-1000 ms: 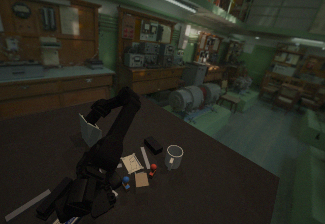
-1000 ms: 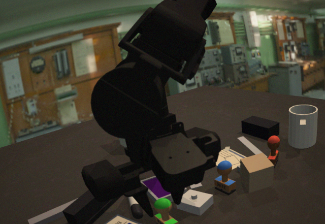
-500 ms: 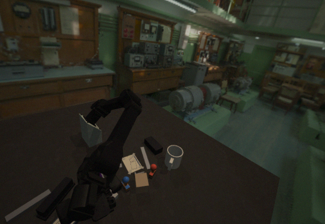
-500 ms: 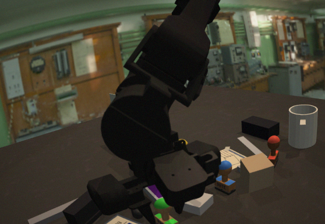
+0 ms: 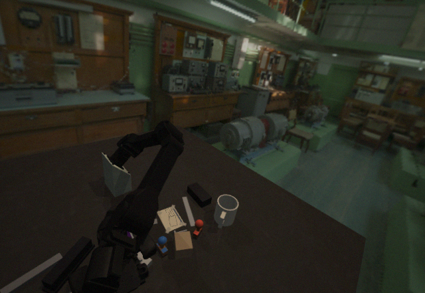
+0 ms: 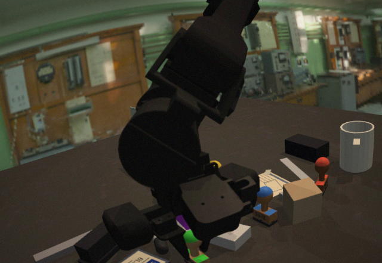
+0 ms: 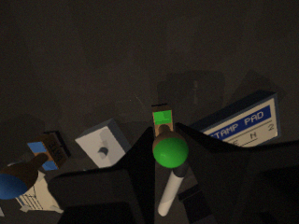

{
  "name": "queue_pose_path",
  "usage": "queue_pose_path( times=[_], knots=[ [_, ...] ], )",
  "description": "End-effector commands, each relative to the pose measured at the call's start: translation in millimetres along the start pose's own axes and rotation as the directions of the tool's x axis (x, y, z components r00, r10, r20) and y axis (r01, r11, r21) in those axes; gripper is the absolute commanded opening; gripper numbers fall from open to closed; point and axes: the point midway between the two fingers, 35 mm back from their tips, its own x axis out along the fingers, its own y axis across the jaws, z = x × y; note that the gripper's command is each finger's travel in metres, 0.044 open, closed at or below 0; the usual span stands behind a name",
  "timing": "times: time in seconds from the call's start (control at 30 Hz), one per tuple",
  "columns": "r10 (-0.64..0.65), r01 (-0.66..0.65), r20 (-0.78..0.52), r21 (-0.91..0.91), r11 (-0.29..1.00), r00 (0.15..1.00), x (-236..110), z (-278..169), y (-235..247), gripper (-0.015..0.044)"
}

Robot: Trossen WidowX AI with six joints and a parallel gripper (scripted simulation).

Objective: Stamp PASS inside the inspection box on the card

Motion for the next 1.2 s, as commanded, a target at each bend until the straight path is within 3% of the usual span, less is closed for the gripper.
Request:
queue_pose_path(
  times=[0.0,1.17],
  knots=[
    [0.000,0.000,0.000,-0.001,1.000,1.000,-0.6,0.3,0.1,0.0000],
    [-0.002,0.002,0.000,0.000,1.000,1.000,-17.4,1.3,-0.5,0.0000]
  ],
)
